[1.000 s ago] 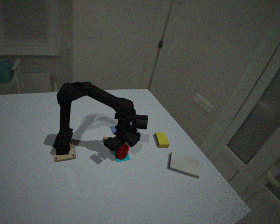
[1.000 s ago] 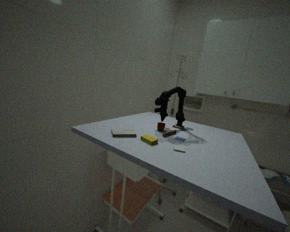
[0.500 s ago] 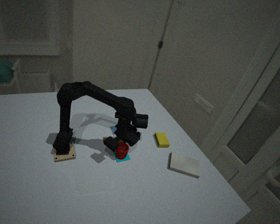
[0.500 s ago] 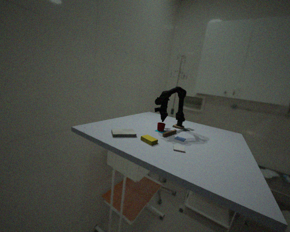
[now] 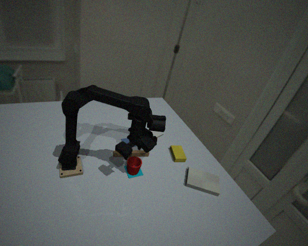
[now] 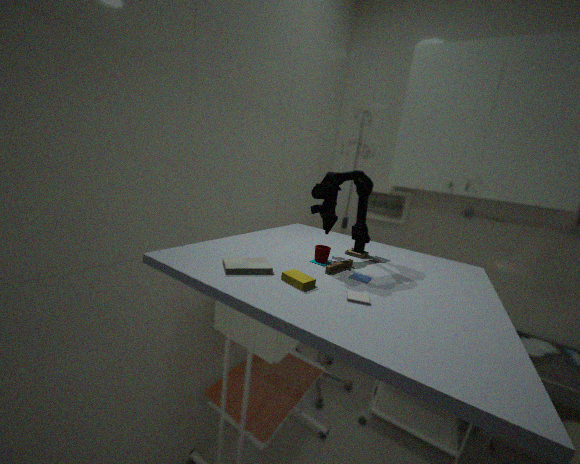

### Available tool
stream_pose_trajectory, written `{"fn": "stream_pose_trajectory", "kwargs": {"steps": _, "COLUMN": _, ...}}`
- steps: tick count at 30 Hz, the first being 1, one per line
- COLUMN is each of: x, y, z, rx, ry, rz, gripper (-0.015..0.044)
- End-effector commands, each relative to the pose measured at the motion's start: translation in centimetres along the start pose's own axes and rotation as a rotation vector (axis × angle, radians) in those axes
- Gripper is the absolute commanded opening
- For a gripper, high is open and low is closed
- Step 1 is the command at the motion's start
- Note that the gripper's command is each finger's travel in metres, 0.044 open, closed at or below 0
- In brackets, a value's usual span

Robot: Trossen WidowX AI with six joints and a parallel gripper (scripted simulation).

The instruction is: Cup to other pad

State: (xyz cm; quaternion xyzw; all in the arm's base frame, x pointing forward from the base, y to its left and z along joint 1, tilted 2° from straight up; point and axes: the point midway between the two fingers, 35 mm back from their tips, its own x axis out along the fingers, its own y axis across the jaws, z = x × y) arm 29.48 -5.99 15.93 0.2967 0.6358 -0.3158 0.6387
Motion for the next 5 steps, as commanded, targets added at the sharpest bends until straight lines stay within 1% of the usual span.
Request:
{"fn": "stream_pose_trajectory", "kwargs": {"steps": 1, "x": -1.06, "y": -0.01, "z": -0.02, "rx": 0.005, "ry": -0.006, "rz": 0.002, "gripper": 0.044}}
{"fn": "stream_pose_trajectory", "kwargs": {"steps": 5, "x": -0.7, "y": 0.02, "z": -0.04, "rx": 0.0, "ry": -0.003, "rz": 0.003, "gripper": 0.044}}
